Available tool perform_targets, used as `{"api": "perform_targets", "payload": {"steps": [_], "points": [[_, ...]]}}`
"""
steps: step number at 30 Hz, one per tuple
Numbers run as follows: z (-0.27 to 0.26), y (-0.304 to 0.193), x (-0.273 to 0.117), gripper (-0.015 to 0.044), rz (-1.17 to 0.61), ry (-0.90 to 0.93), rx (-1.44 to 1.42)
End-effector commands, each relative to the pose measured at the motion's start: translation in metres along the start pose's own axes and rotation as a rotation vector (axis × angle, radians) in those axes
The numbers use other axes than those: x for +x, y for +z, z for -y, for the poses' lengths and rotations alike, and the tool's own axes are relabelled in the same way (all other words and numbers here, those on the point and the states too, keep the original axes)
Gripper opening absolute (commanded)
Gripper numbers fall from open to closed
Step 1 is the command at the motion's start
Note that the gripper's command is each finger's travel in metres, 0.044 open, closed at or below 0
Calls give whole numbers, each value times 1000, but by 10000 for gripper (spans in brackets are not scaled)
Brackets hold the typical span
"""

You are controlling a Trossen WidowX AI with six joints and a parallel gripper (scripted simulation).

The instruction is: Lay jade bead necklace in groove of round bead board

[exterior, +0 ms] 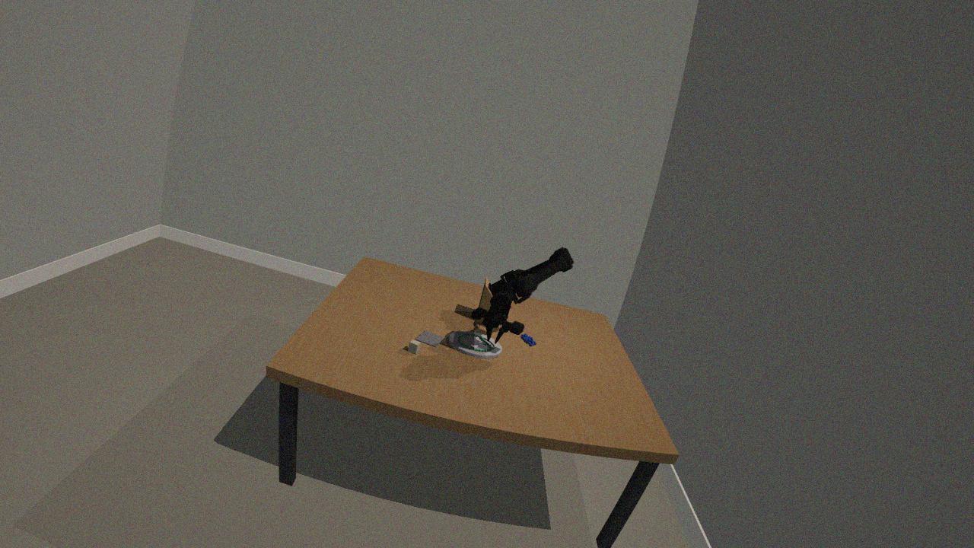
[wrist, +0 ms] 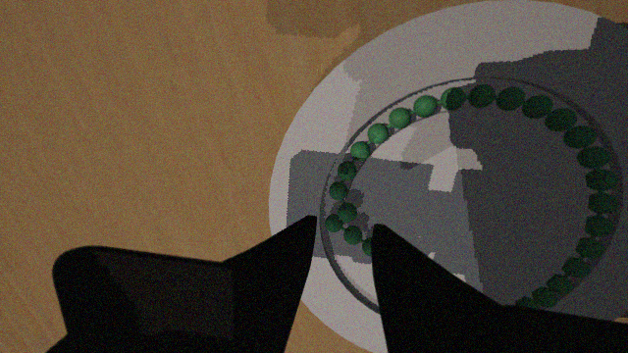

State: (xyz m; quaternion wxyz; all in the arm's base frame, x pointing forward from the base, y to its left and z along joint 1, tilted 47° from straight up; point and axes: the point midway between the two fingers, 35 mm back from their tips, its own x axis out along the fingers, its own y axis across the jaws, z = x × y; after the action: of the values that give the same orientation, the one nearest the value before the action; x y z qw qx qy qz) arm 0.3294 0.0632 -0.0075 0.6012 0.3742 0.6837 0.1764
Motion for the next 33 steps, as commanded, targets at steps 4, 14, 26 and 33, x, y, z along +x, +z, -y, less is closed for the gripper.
{"api": "perform_targets", "payload": {"steps": [4,14,26,33], "points": [[2,-1,12,120,-6,3,12],[2,-2,26,120,-11,6,18],[1,-2,24,0,-8,2,9],[1,-2,24,0,-8,2,9]]}}
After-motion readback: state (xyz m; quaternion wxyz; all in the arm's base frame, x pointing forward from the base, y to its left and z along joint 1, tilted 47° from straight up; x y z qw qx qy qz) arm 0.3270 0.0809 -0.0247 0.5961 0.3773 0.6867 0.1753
